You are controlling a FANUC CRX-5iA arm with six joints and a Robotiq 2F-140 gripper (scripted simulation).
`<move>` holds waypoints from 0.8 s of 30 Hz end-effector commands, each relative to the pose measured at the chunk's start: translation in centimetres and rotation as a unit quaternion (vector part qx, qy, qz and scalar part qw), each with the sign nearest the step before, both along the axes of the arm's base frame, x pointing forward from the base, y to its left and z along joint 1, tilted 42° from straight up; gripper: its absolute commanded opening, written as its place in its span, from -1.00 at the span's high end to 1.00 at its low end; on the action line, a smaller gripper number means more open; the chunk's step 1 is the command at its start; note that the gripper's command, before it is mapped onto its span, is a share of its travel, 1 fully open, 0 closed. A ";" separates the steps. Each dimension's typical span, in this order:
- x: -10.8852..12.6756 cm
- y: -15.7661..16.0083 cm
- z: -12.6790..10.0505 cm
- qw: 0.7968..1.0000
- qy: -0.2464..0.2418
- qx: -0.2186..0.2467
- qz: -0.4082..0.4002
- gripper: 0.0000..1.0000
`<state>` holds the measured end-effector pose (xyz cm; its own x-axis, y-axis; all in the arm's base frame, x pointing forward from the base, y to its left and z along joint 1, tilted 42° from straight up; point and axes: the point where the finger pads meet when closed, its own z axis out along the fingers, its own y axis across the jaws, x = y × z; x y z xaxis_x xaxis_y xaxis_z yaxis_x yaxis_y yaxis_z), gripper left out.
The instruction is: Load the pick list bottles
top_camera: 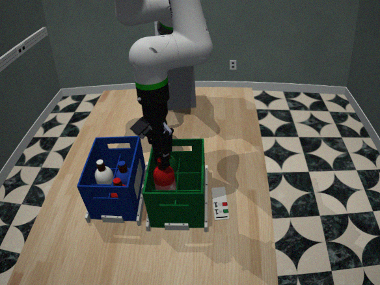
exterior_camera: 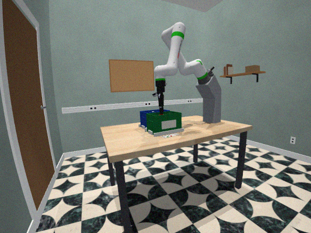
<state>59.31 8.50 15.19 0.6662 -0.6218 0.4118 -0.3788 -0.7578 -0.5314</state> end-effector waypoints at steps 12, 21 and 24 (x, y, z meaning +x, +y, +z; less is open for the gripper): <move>0.4 0.1 -0.4 1.000 -0.001 0.000 0.000 0.80; 0.6 0.2 -0.6 1.000 -0.001 0.000 0.000 0.80; 0.7 0.2 -0.7 1.000 -0.001 0.000 0.000 0.80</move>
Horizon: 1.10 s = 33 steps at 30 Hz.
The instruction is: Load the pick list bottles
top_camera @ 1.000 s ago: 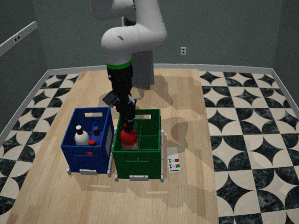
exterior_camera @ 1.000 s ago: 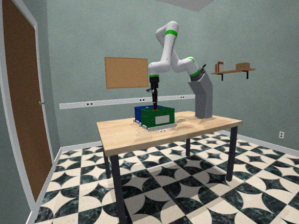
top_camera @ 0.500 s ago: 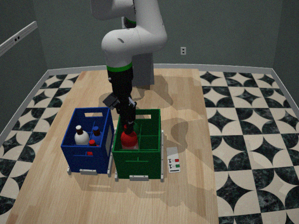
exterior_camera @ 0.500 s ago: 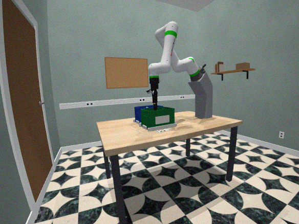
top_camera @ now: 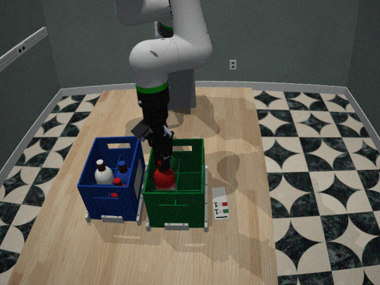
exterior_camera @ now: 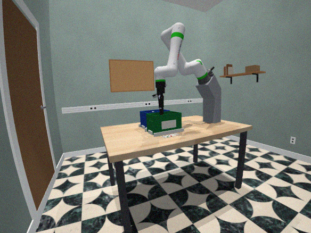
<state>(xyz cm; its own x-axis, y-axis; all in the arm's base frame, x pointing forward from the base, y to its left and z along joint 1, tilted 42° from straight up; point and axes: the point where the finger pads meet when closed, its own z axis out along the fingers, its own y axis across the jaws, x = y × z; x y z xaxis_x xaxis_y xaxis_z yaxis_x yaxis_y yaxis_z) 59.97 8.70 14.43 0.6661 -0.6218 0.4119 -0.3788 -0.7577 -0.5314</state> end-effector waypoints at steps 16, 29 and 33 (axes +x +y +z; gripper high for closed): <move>0.5 0.1 -0.5 1.000 -0.001 0.000 0.000 0.80; 0.9 0.3 -0.9 1.000 -0.001 0.000 0.000 0.80; 1.0 0.3 -1.0 1.000 -0.001 0.000 0.000 0.80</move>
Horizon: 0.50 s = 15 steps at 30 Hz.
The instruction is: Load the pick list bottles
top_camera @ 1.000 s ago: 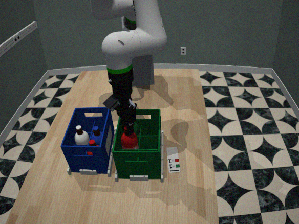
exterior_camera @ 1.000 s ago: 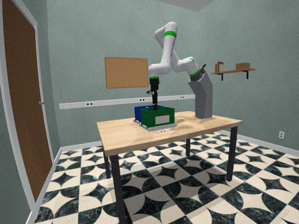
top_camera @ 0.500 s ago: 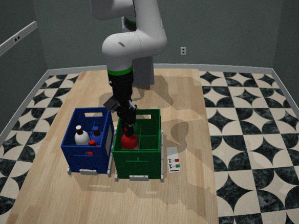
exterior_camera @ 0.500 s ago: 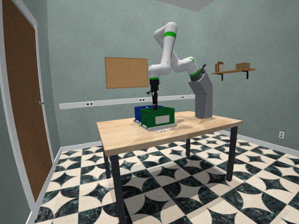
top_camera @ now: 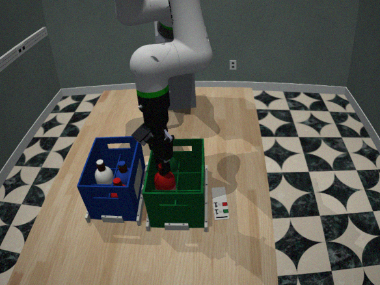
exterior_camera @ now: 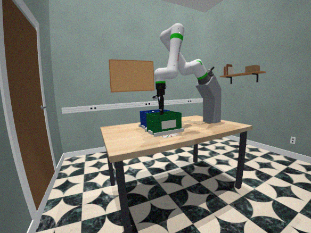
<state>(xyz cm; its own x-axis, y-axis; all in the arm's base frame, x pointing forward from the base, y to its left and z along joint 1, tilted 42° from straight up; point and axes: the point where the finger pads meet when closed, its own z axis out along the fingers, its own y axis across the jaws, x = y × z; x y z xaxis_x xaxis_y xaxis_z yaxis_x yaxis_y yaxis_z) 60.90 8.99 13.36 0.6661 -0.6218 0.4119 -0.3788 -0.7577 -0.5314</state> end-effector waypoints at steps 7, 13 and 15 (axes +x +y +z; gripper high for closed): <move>0.3 0.1 -0.2 1.000 -0.001 0.000 0.000 0.80; 0.4 0.1 -0.3 1.000 -0.001 0.000 0.000 0.80; 0.4 0.1 -0.3 1.000 -0.001 0.000 0.000 0.80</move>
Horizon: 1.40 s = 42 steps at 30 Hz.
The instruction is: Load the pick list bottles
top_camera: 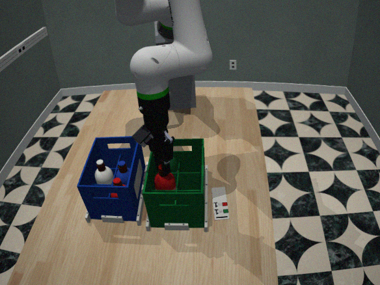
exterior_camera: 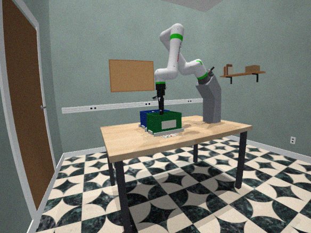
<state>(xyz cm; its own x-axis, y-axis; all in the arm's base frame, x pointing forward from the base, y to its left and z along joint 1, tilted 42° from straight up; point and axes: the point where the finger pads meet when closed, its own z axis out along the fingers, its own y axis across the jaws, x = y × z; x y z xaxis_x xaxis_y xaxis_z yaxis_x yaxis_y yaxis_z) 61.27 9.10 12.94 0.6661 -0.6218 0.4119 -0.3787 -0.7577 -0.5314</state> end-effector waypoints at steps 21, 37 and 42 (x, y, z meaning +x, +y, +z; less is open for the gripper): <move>0.2 0.0 -0.1 1.000 -0.001 0.000 0.000 0.12; -0.3 -0.1 0.5 1.000 -0.001 0.000 0.000 0.12; -1.2 -0.4 1.5 1.000 -0.001 0.000 0.000 0.12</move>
